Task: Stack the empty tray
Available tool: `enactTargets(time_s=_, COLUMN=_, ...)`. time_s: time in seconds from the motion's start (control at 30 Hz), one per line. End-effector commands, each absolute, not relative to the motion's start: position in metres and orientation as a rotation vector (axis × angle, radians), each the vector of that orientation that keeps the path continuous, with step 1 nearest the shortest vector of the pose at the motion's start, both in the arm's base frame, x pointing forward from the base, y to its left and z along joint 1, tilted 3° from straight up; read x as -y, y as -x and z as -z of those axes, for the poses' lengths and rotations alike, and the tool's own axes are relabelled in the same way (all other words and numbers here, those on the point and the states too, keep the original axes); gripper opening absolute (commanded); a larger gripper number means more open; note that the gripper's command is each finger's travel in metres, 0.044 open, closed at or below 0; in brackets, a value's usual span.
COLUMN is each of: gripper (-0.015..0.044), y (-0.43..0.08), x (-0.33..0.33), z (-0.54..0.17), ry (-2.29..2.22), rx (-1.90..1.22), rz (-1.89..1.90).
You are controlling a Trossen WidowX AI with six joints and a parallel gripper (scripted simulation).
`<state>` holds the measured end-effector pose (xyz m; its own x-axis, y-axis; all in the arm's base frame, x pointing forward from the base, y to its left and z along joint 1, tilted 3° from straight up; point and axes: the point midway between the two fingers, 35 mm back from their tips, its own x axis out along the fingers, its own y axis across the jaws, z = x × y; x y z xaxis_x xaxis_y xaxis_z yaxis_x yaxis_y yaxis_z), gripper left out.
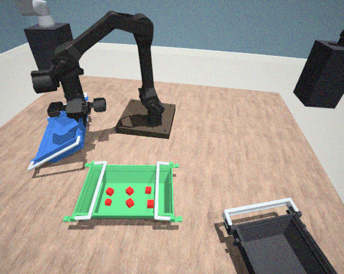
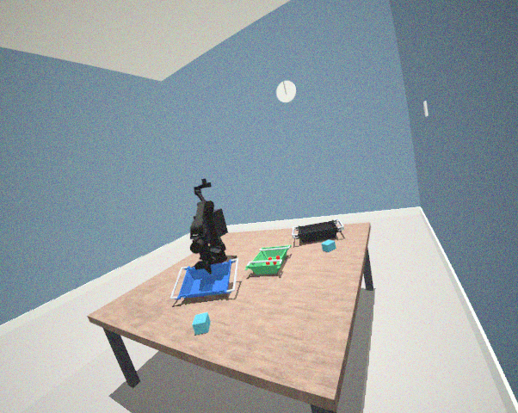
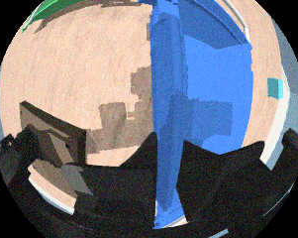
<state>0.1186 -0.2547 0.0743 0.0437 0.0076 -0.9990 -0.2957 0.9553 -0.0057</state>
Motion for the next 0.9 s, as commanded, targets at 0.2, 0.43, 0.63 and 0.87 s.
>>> enactTargets(time_s=0.2, gripper=0.0, y=-0.116, x=0.252, z=-0.098, ry=0.238, rx=-1.511, rz=-0.234)
enactTargets(time_s=0.43, gripper=0.0, y=-0.116, x=0.252, z=-0.098, ry=0.238, rx=-1.511, rz=-0.234)
enactTargets(time_s=0.63, gripper=0.0, y=-0.118, x=0.255, z=-0.103, ry=0.238, rx=-1.511, rz=-0.234)
enactTargets(time_s=0.87, gripper=0.0, y=-0.123, x=0.269, z=-0.124, ry=0.239, rx=-1.511, rz=-0.233)
